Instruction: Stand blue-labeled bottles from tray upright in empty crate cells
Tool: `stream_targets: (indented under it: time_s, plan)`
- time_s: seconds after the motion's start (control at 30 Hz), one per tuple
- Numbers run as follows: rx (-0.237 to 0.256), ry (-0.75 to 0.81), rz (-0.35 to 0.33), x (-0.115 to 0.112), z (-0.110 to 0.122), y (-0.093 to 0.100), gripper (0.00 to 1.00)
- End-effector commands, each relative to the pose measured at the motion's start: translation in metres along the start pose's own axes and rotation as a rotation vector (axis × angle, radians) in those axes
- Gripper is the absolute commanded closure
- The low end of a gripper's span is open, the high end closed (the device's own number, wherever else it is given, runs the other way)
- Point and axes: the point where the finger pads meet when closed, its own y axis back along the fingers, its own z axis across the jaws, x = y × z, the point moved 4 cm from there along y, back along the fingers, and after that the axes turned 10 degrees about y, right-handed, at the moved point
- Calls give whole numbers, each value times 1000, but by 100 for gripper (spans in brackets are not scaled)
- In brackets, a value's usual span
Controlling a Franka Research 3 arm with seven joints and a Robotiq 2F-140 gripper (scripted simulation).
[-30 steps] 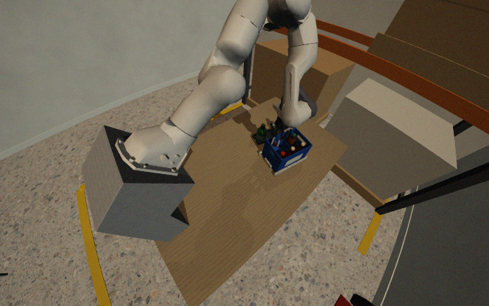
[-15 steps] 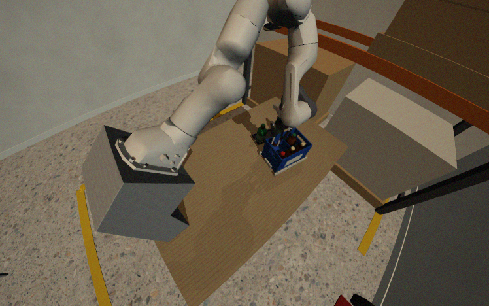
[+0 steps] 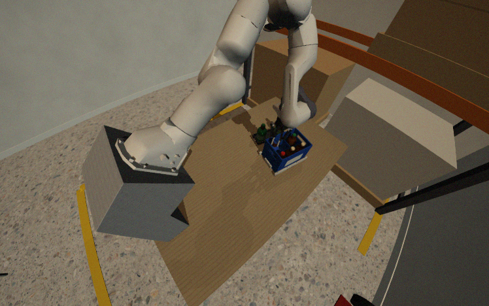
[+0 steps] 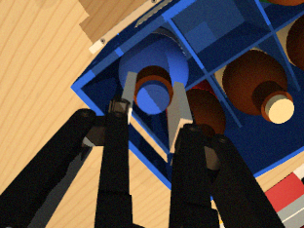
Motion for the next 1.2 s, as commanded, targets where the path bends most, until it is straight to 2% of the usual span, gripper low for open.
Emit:
stream_targets:
  time_s: [0.0,1.17]
  plan:
    - [-4,9,2,0,1,-1,100]
    - [-4,9,2,0,1,-14,100]
